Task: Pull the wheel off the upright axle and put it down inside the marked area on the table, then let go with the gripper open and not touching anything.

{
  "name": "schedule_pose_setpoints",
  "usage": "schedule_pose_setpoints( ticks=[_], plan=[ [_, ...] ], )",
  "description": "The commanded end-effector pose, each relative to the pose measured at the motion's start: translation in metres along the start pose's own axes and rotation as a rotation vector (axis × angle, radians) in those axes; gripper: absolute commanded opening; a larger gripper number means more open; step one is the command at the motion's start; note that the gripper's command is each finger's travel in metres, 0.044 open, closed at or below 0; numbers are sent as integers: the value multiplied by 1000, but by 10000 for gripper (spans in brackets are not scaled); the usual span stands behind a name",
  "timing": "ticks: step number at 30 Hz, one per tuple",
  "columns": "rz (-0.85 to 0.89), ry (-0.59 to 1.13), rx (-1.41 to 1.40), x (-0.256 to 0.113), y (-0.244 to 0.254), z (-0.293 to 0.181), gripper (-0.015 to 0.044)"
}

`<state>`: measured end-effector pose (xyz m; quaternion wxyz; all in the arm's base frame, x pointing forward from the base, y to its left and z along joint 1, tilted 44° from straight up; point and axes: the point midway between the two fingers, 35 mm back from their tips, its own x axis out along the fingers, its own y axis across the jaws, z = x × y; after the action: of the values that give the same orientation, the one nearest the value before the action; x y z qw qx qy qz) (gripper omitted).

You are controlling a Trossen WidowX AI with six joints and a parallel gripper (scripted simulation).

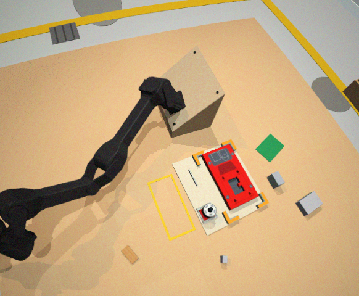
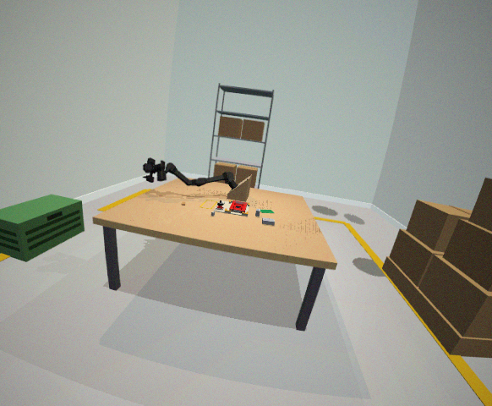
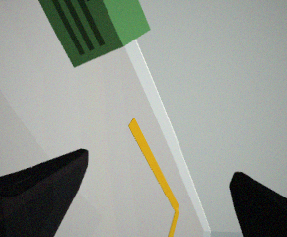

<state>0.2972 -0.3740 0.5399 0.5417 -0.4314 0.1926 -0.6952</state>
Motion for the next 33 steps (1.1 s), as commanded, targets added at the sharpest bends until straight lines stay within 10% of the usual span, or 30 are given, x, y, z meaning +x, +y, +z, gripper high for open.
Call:
schedule_pose_setpoints(
  ticks=[1, 4, 18, 33],
  plan=[
    [-3, -3, 0, 0, -2, 0, 374],
    [-51, -42, 5, 1, -28, 1, 300],
    [-472, -135, 201, -10, -222, -41, 300],
    [-1001, -309, 310, -123, -407, -84, 300]
  ],
)
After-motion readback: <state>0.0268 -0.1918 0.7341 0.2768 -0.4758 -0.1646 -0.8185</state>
